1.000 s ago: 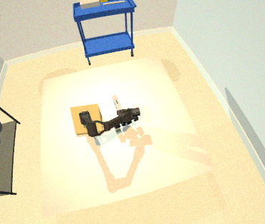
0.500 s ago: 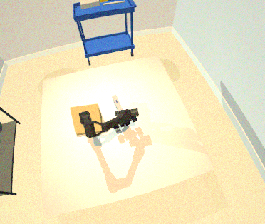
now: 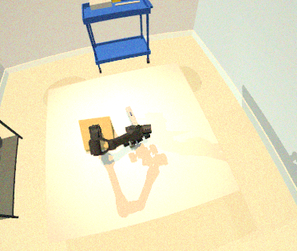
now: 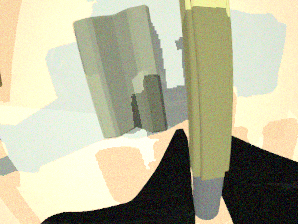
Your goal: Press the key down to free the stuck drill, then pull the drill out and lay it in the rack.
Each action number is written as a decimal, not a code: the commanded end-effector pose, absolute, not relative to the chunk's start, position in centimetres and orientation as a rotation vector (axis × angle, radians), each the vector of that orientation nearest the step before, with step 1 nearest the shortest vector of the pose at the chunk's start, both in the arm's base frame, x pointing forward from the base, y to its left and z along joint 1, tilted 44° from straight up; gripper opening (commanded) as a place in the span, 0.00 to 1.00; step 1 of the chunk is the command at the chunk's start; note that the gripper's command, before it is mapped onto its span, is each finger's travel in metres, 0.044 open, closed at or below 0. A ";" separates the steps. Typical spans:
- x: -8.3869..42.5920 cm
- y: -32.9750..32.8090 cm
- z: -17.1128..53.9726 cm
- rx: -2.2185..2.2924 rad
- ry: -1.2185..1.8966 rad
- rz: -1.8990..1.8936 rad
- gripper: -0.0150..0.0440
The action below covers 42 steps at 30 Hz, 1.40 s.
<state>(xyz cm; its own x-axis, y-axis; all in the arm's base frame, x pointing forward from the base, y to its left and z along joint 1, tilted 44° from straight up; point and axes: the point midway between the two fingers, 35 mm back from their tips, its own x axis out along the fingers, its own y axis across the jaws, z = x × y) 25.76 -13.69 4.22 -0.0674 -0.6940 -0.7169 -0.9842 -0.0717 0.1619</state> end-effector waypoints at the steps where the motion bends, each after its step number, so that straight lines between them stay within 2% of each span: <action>1: 25.2 -13.8 4.7 -1.806 1.792 0.934 0.25; 19: 22.7 -14.4 6.3 -1.806 1.793 0.935 0.25; 42: 22.6 -16.7 4.1 -1.807 1.795 0.934 0.25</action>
